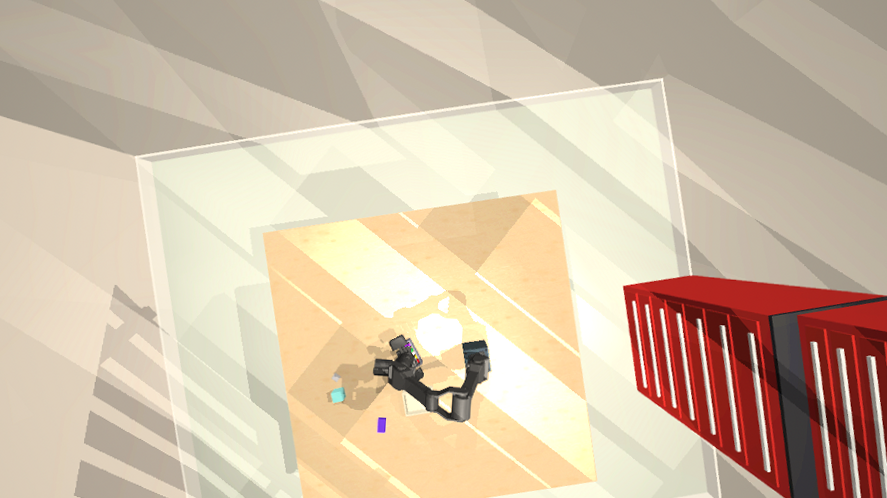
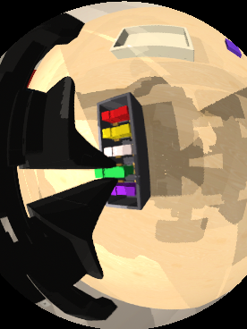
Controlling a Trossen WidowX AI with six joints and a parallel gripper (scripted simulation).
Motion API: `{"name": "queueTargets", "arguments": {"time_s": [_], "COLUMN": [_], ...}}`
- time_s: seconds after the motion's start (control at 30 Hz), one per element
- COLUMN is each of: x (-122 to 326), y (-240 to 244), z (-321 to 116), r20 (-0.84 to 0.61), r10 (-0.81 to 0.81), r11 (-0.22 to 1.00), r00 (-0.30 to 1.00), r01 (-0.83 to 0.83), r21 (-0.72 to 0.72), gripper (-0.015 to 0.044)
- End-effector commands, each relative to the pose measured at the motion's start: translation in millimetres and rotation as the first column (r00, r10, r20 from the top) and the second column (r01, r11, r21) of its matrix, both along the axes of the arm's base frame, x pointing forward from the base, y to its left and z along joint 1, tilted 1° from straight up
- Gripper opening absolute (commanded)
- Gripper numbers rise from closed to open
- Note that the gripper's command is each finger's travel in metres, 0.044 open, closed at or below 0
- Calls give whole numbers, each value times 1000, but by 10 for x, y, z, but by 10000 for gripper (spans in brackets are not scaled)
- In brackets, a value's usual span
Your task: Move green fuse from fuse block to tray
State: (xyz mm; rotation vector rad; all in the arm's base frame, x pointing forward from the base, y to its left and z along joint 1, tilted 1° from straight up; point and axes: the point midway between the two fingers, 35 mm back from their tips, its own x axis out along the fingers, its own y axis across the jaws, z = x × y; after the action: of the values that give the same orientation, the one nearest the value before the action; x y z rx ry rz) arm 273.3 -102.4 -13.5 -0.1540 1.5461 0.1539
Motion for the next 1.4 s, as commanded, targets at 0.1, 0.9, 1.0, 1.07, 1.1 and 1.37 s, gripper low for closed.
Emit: {"name": "queueTargets", "arguments": {"time_s": [0.1, 0.9, 1.0, 1.07, 1.1, 1.37], "x": [10, 2, 1, 0, -1, -1], "y": [-9, -8, -8, -8, -8, -8], "z": [51, 171, 186, 196, 201, 273], "r20": [2, 1, 1, 1, 1, 1], "r10": [0, 0, 0, 0, 0, 0], "r11": [1000, 1000, 1000, 1000, 1000, 1000], "r00": [1000, 1000, 1000, 1000, 1000, 1000], "r01": [0, 0, 0, 0, 0, 0], "r21": [-5, -6, -7, -7, -7, -7], "gripper": [0, 0, 0, 0, 0, 0]}}
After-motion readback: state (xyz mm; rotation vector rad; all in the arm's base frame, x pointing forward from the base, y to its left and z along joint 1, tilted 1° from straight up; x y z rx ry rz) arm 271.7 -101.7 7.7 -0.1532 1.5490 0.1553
